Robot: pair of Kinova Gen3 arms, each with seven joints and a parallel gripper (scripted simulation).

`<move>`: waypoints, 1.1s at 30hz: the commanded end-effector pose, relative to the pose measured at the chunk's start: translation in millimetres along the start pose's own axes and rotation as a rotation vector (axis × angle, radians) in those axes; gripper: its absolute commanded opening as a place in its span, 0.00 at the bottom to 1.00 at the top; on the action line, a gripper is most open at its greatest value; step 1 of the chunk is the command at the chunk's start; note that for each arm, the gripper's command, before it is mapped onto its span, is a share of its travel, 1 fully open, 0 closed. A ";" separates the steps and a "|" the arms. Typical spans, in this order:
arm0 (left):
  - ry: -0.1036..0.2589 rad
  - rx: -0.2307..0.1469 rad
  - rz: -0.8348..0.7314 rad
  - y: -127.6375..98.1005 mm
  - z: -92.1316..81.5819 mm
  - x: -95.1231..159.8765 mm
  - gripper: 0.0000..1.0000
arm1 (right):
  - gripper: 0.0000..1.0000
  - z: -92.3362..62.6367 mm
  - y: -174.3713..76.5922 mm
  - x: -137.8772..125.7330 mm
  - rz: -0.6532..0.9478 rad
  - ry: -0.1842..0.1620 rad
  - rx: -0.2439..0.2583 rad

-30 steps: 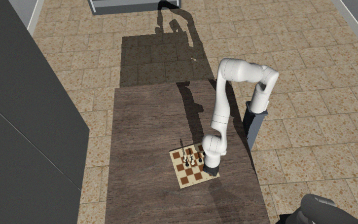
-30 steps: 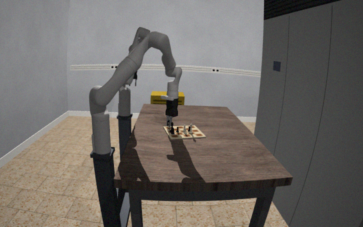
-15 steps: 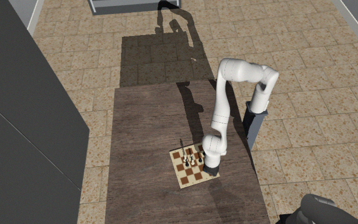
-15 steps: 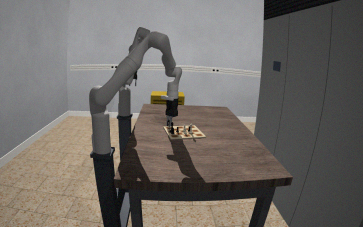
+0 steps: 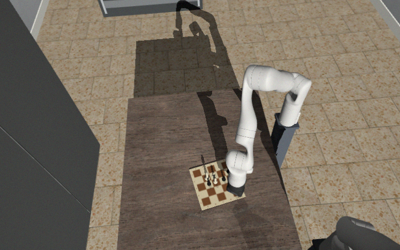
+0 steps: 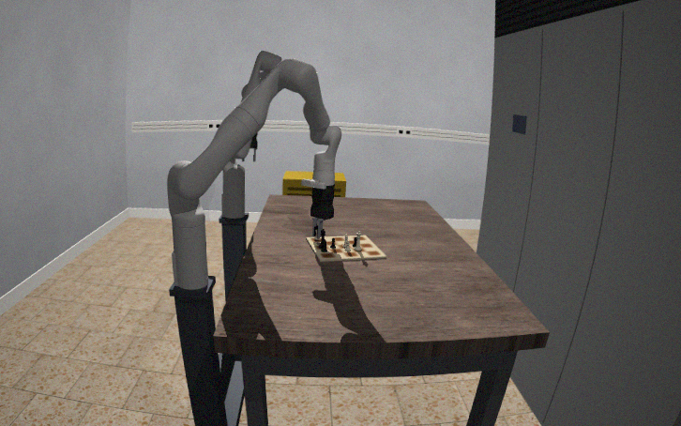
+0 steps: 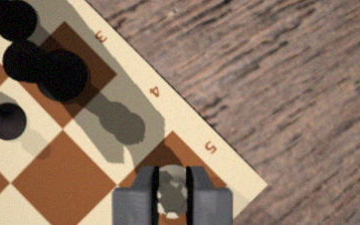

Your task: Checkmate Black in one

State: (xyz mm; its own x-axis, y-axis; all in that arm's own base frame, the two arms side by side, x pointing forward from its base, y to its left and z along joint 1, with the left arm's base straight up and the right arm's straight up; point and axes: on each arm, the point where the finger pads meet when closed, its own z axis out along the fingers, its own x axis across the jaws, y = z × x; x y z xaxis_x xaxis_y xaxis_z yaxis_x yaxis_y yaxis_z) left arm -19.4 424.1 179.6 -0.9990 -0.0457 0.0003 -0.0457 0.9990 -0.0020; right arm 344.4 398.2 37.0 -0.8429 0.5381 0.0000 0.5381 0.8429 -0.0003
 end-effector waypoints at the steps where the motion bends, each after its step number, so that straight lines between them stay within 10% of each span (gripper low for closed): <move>1: 0.000 -0.002 0.000 0.5 -0.8 0.1 1.00 | 0.00 -0.6 0.8 -0.1 0.000 0.000 -0.002; 33: 0.000 -0.002 0.000 0.5 -0.8 0.1 1.00 | 0.00 2.3 0.8 -0.1 0.000 0.000 -0.002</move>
State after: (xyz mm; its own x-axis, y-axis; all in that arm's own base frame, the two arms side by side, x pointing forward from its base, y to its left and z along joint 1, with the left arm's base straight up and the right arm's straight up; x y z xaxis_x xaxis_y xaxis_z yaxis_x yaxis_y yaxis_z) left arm -19.4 424.1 179.6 -0.9990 -0.0457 0.0003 -0.0457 0.9990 -0.0020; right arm 344.4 398.2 33.5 -0.8429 0.5381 0.0000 0.5381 0.8429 -0.0003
